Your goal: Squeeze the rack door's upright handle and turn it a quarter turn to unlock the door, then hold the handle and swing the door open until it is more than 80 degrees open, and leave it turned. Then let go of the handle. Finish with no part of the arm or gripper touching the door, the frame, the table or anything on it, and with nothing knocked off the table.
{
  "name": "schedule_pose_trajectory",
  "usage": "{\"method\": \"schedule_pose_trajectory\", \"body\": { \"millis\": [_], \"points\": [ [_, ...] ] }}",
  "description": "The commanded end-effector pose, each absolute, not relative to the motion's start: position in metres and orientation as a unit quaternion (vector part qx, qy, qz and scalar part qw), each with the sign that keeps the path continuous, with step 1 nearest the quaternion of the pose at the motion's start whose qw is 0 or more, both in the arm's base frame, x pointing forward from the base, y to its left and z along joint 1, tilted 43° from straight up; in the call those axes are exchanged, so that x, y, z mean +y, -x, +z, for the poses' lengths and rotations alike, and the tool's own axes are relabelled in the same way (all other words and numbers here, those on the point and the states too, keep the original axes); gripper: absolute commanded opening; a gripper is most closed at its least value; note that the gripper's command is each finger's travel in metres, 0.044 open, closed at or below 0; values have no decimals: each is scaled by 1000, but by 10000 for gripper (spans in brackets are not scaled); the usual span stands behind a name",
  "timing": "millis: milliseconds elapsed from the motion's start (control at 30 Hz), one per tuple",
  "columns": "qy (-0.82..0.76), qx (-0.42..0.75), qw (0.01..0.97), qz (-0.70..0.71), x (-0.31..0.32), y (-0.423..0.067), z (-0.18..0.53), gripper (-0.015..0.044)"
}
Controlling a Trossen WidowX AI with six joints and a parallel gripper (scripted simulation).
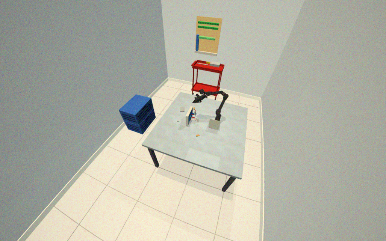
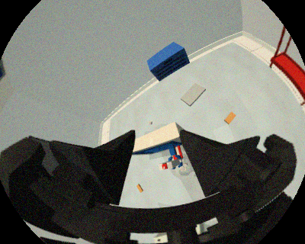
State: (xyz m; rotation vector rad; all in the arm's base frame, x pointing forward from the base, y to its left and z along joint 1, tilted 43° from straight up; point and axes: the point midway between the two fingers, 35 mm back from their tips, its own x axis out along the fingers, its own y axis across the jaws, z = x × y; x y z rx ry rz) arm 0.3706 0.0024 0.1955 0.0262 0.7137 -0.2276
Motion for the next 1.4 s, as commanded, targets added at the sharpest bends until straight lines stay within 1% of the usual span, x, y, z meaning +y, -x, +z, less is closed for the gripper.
{"method": "schedule_pose_trajectory", "body": {
  "millis": [0, 367, 733, 1200, 1367],
  "points": [
    [-1, 394, 910, -131, 4, -371, 182, 287],
    [47, 501, 845, -179, 8, -366, 148, 287],
    [117, 586, 769, -225, 10, -357, 126, 287],
    [232, 656, 664, -273, 13, -347, 113, 287],
    [238, 658, 659, -275, 13, -347, 113, 287]
  ]
}}
